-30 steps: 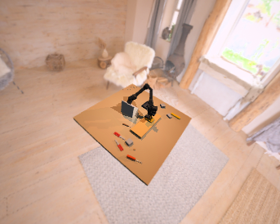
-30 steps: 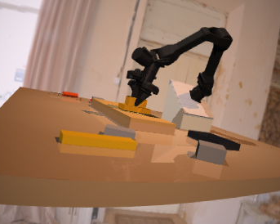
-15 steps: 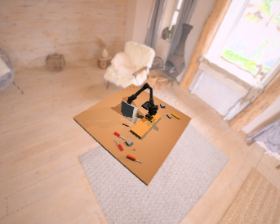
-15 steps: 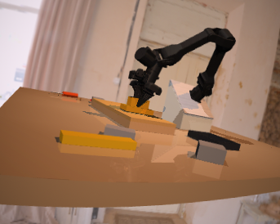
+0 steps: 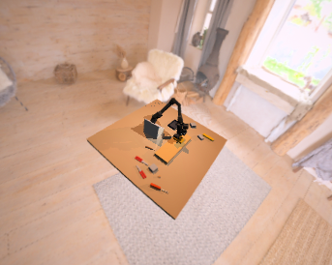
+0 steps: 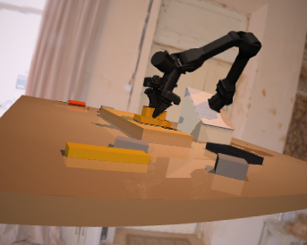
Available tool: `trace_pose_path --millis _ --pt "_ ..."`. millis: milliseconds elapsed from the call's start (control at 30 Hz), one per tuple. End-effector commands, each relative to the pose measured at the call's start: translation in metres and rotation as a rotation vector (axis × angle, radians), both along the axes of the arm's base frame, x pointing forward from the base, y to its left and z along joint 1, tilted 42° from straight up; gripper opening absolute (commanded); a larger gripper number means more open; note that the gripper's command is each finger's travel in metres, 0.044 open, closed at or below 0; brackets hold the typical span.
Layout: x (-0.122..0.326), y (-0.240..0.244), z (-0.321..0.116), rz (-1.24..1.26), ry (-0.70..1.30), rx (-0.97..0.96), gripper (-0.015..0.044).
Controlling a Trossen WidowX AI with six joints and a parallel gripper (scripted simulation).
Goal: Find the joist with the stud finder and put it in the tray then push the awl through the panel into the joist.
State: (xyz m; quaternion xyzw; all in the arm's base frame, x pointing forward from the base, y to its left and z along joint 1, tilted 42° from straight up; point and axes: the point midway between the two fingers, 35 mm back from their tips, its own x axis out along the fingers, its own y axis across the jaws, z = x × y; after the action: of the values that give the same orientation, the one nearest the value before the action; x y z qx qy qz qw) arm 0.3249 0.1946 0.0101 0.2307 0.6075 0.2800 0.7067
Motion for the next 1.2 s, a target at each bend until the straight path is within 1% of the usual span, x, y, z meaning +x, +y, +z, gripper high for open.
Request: trace_pose_path --millis 0,1167 --pt "-0.001 0.009 0.007 0.014 -0.006 0.012 0.0" --pt "-0.008 0.046 0.042 0.014 -0.006 0.014 0.0"
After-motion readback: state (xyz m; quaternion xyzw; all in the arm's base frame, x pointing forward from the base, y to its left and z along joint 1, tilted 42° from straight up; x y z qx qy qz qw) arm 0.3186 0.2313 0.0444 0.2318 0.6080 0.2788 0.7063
